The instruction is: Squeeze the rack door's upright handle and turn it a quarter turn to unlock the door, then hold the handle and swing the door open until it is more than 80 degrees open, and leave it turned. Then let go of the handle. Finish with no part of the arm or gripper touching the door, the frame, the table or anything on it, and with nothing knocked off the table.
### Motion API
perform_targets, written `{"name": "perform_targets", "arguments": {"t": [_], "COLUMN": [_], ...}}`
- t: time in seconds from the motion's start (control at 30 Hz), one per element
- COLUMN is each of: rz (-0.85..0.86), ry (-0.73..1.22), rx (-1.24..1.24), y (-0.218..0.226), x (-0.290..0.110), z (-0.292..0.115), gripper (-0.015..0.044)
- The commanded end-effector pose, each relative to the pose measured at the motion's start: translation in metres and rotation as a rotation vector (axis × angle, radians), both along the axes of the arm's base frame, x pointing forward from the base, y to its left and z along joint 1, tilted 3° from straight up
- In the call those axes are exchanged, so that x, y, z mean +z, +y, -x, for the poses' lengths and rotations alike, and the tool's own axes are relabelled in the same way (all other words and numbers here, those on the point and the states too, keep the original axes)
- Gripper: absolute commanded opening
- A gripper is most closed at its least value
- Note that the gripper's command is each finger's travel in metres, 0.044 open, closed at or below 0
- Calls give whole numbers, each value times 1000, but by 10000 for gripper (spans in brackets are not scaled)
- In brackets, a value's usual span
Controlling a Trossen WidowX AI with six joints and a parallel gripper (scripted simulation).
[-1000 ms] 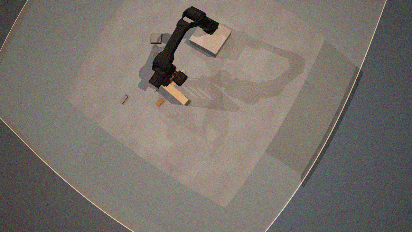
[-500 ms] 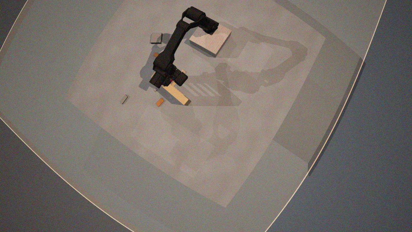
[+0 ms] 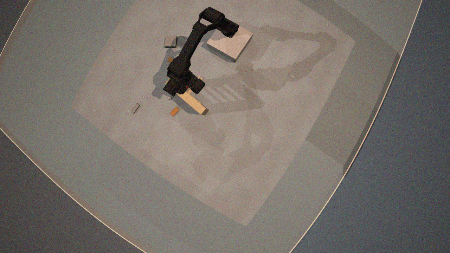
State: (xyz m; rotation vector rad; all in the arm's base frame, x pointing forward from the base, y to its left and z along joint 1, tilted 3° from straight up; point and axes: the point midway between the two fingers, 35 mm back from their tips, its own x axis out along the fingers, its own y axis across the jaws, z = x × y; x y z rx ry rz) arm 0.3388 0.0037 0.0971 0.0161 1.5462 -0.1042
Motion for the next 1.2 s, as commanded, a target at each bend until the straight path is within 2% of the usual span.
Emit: {"name": "perform_targets", "arguments": {"t": [0.0,1.17], "rz": [0,-35], "ry": [0,-99], "rx": [-27,-1740], "y": [0,0], "x": [-1,-1], "z": [0,0], "gripper": [14,14]}}
